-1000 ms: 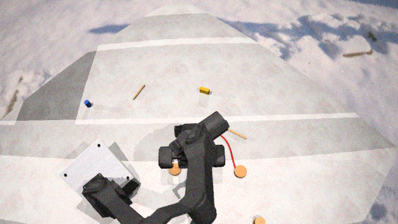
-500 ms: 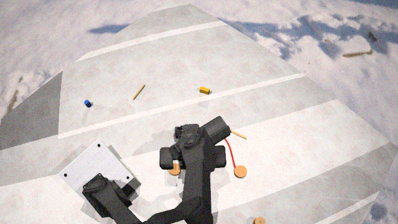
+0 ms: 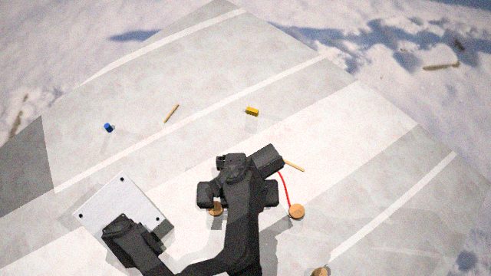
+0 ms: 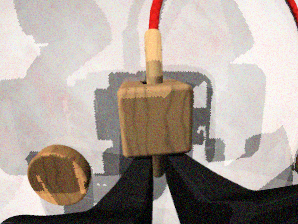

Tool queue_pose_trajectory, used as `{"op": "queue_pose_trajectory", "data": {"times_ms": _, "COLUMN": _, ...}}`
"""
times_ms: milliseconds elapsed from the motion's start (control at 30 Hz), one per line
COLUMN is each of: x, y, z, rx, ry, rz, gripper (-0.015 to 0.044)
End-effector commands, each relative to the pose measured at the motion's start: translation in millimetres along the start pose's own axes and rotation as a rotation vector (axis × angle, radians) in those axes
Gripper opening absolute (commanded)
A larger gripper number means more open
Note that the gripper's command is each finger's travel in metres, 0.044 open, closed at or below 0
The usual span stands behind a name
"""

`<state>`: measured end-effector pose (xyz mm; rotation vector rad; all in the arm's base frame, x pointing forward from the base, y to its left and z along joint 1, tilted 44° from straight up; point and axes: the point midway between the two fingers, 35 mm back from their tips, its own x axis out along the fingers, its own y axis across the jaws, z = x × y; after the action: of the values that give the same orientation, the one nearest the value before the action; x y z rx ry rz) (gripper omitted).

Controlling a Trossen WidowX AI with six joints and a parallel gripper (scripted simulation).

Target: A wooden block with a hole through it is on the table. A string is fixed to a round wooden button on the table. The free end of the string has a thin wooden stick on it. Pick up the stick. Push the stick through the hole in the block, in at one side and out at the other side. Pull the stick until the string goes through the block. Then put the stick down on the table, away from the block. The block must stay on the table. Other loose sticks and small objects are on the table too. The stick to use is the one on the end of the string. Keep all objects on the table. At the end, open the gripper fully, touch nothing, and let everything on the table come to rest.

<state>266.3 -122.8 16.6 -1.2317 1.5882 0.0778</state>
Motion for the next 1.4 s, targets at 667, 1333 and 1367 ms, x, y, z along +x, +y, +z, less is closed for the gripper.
{"op": "queue_pose_trajectory", "data": {"times_ms": 667, "x": 0, "y": 2, "z": -5, "rx": -0.001, "ry": -0.001, "rz": 0.001, "gripper": 0.0000}}
{"op": "queue_pose_trajectory", "data": {"times_ms": 1333, "x": -2, "y": 4, "z": -31, "rx": 0.000, "ry": 0.000, "rz": -0.013, "gripper": 0.0000}}
{"op": "queue_pose_trajectory", "data": {"times_ms": 1367, "x": -2, "y": 4, "z": -32, "rx": 0.000, "ry": 0.001, "rz": -0.014, "gripper": 0.0000}}
